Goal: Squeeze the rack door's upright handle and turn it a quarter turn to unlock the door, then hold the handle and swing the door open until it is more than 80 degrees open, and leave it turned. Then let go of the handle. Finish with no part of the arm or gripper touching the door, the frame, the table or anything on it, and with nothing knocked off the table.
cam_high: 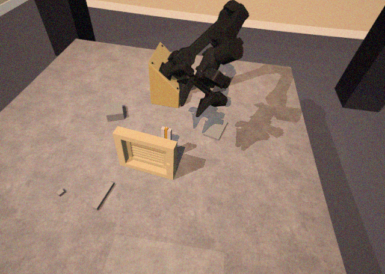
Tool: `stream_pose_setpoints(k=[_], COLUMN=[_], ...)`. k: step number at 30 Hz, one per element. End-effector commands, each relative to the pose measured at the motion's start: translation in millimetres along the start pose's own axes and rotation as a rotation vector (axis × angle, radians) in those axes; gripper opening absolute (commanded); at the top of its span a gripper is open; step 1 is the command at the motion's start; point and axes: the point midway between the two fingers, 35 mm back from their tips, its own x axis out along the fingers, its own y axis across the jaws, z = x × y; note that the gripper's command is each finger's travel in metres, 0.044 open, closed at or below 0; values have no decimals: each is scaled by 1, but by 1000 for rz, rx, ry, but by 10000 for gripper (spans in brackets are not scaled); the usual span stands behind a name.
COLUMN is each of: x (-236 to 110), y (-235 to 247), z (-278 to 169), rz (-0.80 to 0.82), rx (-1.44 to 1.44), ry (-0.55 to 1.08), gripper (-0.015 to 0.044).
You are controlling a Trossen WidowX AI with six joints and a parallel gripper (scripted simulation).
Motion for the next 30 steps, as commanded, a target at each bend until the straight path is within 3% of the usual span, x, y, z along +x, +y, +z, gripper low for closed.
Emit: stream_pose_setpoints(k=[1, 30], x=[14, 42], y=[-1, 2], z=[-16, -114], rz=[45, 375], rx=[18, 383], ry=[121, 810], gripper=[283, 283])
